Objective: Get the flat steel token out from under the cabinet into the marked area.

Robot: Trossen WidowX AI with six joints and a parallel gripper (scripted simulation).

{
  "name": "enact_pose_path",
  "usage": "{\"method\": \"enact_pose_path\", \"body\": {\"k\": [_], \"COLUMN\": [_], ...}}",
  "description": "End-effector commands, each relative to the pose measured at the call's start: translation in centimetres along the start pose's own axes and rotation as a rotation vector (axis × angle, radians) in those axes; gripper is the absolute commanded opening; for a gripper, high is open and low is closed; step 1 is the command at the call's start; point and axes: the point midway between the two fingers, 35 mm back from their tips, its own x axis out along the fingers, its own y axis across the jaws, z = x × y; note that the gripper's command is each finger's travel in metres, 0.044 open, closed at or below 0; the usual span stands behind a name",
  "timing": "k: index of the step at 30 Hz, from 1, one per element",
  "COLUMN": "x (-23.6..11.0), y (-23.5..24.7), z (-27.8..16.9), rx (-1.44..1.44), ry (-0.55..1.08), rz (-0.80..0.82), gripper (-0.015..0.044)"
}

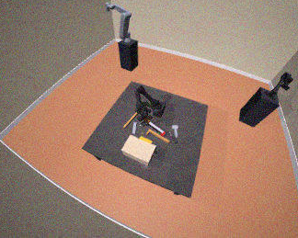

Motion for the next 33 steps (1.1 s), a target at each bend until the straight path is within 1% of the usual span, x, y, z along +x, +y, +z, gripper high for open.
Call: {"method": "enact_pose_path", "body": {"k": [1, 33], "x": [-0.3, -0.2], "y": [0.0, -0.2], "z": [0.7, 6.0], "rx": [0.003, 0.003], "ry": [0.01, 0.008], "rz": [0.009, 0.009], "gripper": [0.0, 0.0]}}
